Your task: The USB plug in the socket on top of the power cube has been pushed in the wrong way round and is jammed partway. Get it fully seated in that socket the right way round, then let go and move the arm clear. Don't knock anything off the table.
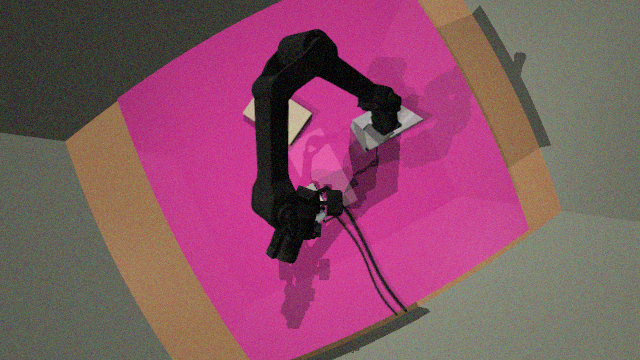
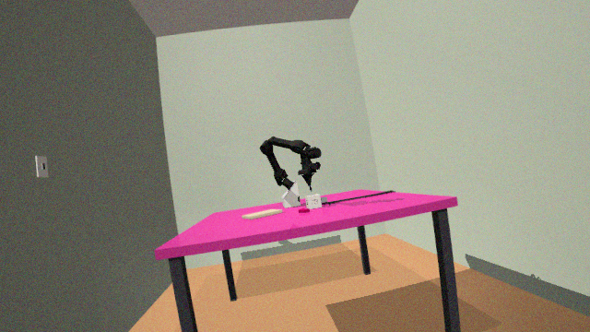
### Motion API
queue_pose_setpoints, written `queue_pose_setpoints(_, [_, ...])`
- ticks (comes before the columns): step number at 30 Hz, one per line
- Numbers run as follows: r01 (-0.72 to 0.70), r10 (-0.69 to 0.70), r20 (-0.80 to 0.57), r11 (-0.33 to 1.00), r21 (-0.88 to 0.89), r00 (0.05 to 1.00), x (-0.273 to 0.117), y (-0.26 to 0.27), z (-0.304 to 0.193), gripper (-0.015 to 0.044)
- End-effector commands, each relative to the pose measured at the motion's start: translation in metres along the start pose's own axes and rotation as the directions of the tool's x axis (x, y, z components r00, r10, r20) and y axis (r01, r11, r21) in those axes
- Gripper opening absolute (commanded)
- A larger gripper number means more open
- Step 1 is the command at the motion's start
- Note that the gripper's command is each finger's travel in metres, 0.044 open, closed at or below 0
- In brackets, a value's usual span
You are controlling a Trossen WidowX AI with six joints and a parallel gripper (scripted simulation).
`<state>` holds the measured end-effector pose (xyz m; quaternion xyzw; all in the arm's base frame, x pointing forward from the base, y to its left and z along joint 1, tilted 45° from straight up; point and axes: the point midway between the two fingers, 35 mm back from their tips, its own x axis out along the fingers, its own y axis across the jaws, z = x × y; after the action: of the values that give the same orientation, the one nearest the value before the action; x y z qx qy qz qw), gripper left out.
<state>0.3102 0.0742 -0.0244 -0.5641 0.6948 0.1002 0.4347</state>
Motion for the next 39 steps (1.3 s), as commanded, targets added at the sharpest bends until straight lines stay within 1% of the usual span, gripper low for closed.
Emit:
queue_pose_setpoints(1, [-0.001,0.001,-0.001,0.993,0.117,1.000,0.0002,0.0003,-0.0002,0.0000])
queue_pose_setpoints(10, [0.000,0.001,-0.001,0.938,0.345,1.000,0.0002,0.0003,-0.0002,0.0000])
queue_pose_setpoints(19, [0.000,0.001,-0.001,0.832,0.555,1.000,0.0002,0.0003,-0.0002,0.0000])
queue_pose_setpoints(29, [0.000,0.001,-0.001,0.660,0.751,1.000,0.0002,0.0003,-0.0002,0.0000])
queue_pose_setpoints(39, [0.001,0.001,-0.001,0.443,0.897,1.000,0.0002,0.0003,-0.0002,0.0000])
